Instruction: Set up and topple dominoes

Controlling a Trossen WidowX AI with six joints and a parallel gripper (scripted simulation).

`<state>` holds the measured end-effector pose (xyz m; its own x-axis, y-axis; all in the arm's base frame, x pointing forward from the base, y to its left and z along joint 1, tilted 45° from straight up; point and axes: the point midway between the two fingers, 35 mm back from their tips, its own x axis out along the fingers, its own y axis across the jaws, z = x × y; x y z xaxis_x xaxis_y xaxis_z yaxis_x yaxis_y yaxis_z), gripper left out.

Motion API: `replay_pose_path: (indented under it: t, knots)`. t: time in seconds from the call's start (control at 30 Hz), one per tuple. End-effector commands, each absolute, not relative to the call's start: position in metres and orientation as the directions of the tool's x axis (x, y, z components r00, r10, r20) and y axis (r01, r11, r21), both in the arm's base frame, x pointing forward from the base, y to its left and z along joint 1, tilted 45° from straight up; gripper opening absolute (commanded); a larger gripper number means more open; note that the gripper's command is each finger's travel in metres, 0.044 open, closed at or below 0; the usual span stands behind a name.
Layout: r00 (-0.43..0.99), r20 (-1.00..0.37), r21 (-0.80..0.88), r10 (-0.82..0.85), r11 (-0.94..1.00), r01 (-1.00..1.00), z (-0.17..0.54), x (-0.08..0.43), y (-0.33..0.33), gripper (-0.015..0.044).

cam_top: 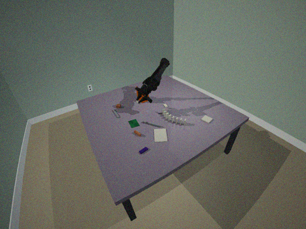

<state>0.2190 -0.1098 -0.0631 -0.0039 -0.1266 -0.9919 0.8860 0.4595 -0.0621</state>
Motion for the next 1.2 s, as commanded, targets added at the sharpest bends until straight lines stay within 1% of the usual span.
replay_pose_path:
  t: [0.0,0.33,0.67,0.97,1.17]
  knots:
    - [0.039,-0.979,-0.054,-0.199,0.439,0.897,-0.061,0.219,-0.109,0.0107]
    - [0.164,-0.919,0.011,-0.358,0.393,0.919,-0.053,0.219,-0.105,0.0107]
    - [0.298,-0.824,0.130,-0.482,0.350,0.928,-0.040,0.216,-0.100,0.0107]
    - [0.411,-0.716,0.273,-0.564,0.316,0.909,-0.025,0.210,-0.095,0.0107]
    - [0.419,-0.708,0.285,-0.569,0.313,0.906,-0.024,0.210,-0.095,0.0107]
